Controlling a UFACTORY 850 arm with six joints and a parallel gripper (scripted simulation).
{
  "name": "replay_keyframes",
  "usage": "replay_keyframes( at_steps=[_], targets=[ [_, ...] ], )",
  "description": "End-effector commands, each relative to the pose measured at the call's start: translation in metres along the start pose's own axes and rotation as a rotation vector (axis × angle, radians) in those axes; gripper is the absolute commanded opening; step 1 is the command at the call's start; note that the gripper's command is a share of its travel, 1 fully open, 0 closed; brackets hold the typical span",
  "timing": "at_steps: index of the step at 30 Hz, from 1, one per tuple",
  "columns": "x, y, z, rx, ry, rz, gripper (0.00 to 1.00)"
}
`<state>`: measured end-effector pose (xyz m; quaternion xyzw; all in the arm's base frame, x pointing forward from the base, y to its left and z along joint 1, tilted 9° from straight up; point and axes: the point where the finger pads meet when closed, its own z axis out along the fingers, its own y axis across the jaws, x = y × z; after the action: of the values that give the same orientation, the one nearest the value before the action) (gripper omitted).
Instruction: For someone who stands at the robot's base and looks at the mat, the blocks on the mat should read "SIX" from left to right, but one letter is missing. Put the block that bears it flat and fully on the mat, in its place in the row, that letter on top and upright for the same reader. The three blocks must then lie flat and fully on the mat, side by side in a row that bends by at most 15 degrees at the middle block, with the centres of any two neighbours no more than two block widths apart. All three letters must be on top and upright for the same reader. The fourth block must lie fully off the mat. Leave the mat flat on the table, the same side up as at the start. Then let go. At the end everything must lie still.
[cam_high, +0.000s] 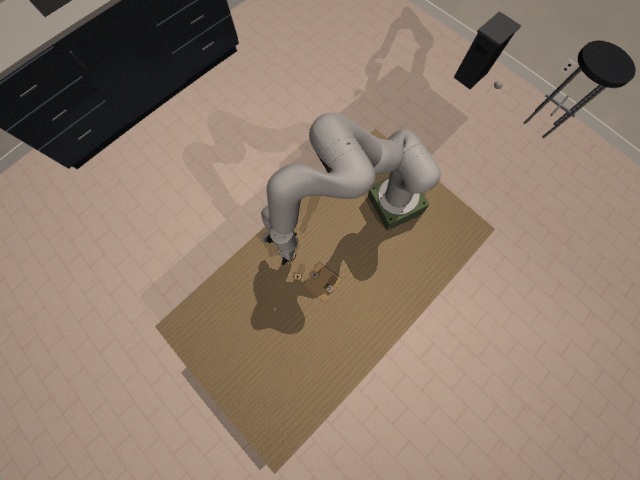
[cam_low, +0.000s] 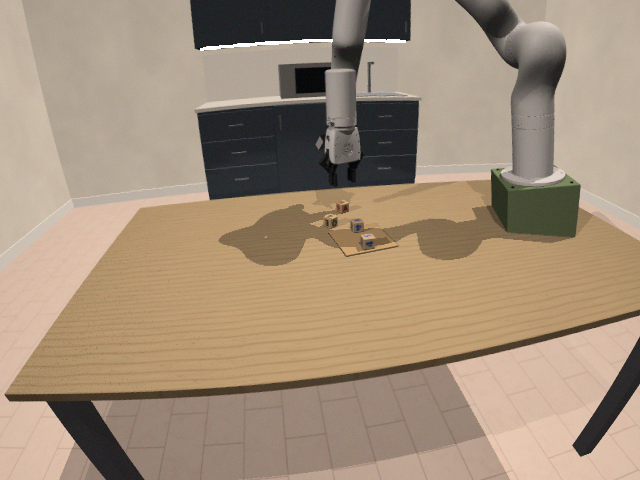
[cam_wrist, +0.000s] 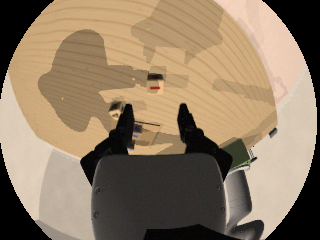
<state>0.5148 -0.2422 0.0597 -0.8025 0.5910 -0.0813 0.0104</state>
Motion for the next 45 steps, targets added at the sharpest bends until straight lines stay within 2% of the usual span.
replay_keyframes(
  at_steps=[1,28,45],
  targets=[
    [0.001,-0.001,-0.001,0.002,0.001,0.000,0.69],
    [0.001,-0.001,0.003,0.003,-0.002,0.000,0.69],
    [0.001,0.000,0.027,0.003,-0.002,0.000,0.69]
  ],
)
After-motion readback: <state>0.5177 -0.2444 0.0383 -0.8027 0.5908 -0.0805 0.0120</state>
